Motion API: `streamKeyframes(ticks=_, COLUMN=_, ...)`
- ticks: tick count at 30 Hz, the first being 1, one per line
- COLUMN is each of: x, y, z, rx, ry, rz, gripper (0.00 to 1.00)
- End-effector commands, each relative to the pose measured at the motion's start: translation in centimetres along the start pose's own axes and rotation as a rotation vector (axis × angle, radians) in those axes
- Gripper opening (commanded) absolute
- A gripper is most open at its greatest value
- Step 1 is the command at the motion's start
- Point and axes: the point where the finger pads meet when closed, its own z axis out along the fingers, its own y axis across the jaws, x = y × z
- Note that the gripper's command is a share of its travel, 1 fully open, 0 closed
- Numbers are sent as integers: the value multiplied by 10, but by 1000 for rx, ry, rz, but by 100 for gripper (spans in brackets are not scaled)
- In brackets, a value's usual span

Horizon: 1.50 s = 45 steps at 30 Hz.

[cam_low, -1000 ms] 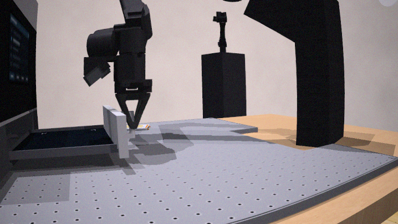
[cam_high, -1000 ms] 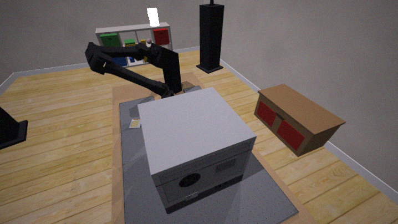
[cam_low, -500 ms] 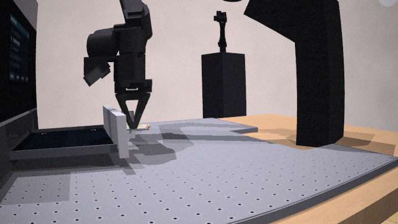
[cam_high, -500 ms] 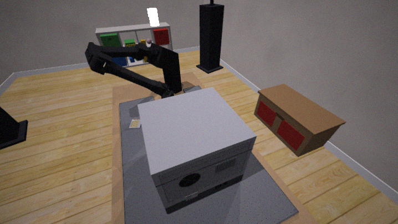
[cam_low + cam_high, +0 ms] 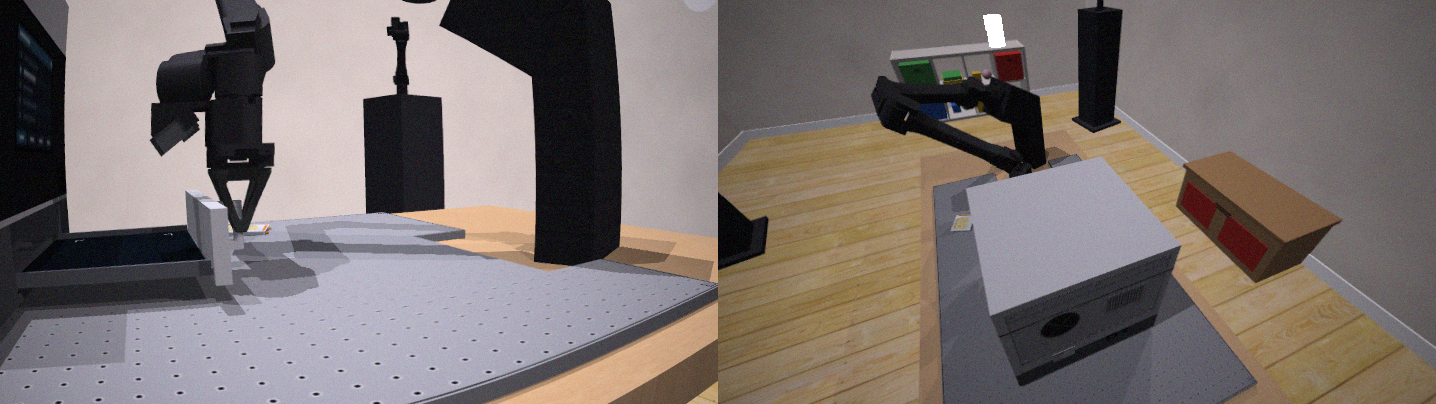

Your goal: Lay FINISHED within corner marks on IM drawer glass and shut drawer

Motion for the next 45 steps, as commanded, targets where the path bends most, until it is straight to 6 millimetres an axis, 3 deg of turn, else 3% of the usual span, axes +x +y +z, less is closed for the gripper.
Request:
streamKeyframes(ticks=1, x=20, y=-6, z=1, rx=7, ry=30, rz=-8, gripper=8)
streamKeyframes(ticks=14, x=33, y=-3, z=2, rx=6, ry=33, rz=-16, gripper=8)
streamKeyframes(ticks=45, x=34, y=-3, z=2, rx=5, ry=35, rz=-15, gripper=8)
